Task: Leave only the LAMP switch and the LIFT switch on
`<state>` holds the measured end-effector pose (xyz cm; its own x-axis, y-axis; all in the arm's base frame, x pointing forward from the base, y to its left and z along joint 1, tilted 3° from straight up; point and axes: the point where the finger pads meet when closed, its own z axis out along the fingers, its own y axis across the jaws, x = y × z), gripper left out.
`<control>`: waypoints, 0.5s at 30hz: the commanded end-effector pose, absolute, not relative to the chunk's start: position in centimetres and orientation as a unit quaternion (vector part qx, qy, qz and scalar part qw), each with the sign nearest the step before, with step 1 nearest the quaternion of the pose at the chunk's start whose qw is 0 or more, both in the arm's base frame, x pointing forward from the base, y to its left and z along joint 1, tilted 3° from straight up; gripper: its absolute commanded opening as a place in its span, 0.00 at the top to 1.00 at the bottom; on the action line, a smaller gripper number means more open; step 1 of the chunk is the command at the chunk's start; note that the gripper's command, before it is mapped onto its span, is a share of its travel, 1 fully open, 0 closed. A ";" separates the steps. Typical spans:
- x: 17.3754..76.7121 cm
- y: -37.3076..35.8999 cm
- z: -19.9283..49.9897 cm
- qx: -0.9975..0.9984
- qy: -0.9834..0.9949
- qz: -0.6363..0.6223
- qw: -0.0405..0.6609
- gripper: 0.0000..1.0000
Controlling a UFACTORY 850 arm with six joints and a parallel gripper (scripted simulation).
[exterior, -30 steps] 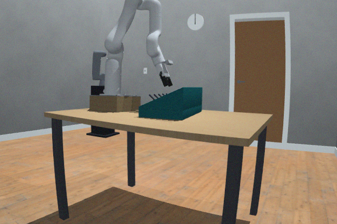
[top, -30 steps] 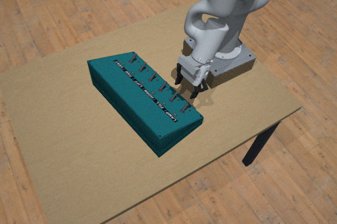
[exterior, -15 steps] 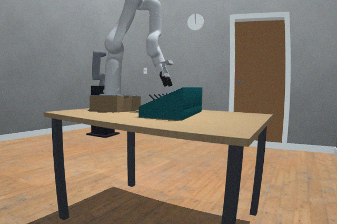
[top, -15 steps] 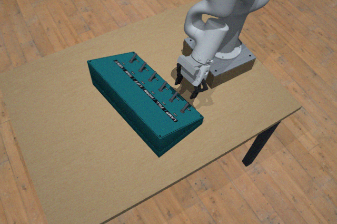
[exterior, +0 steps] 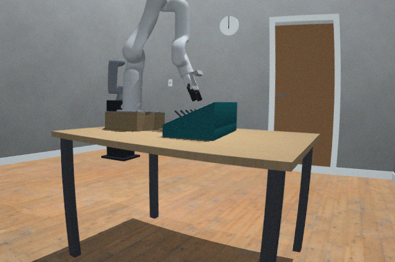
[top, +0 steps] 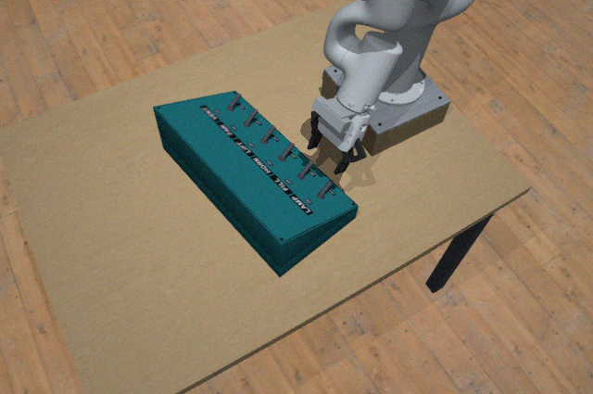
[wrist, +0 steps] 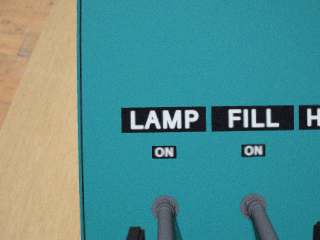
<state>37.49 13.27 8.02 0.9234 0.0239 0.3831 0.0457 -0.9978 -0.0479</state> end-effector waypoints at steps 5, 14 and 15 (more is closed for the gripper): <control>37.6 13.3 8.1 -0.980 -0.018 -0.196 0.028 0.00; 37.6 12.9 8.0 -0.980 -0.018 -0.196 0.028 0.00; 37.6 12.8 8.0 -0.980 -0.018 -0.196 0.028 0.00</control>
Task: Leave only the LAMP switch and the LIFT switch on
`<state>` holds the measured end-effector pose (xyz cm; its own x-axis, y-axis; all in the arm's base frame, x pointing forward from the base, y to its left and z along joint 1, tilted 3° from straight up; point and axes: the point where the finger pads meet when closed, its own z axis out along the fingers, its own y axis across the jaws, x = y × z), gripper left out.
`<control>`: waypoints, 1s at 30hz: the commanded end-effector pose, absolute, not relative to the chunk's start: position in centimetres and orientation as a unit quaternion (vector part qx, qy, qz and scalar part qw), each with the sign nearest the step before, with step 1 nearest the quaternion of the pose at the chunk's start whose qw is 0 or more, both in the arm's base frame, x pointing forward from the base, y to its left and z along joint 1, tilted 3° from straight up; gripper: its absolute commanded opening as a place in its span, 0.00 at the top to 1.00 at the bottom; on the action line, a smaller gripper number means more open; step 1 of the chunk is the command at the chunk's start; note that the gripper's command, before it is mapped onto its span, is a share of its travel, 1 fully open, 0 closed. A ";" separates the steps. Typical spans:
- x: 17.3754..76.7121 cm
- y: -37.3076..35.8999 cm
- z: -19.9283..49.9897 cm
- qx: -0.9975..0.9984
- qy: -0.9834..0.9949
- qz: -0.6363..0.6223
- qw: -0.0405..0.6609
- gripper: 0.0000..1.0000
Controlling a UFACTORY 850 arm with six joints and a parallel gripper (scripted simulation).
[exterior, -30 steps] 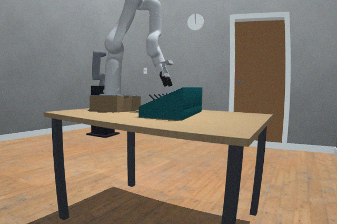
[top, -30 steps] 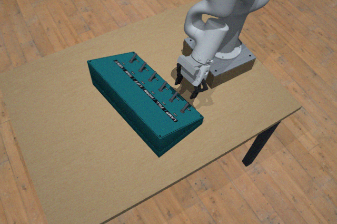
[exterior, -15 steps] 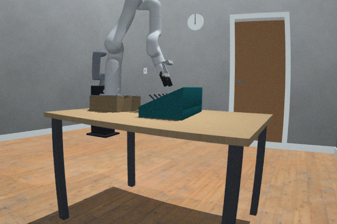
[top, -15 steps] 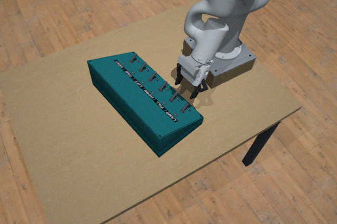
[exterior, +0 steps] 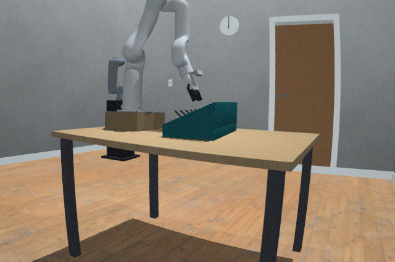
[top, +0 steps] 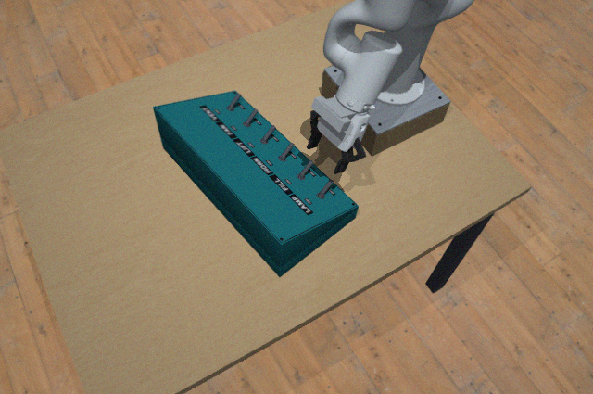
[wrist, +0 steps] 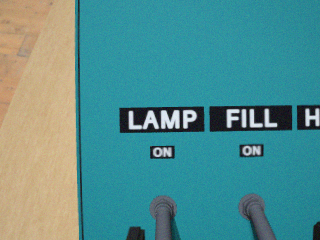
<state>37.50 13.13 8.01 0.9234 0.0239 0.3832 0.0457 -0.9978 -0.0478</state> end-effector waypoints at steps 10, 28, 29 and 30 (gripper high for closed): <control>37.7 10.5 7.9 -0.980 -0.018 -0.196 0.028 0.00; 37.9 6.2 7.7 -0.980 -0.018 -0.196 0.028 0.00; 37.9 6.2 7.7 -0.980 -0.018 -0.196 0.028 0.00; 37.9 6.1 7.7 -0.980 -0.018 -0.196 0.028 0.00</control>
<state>37.78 6.49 7.69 0.9234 0.0237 0.3832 0.0447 -0.9979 -0.0460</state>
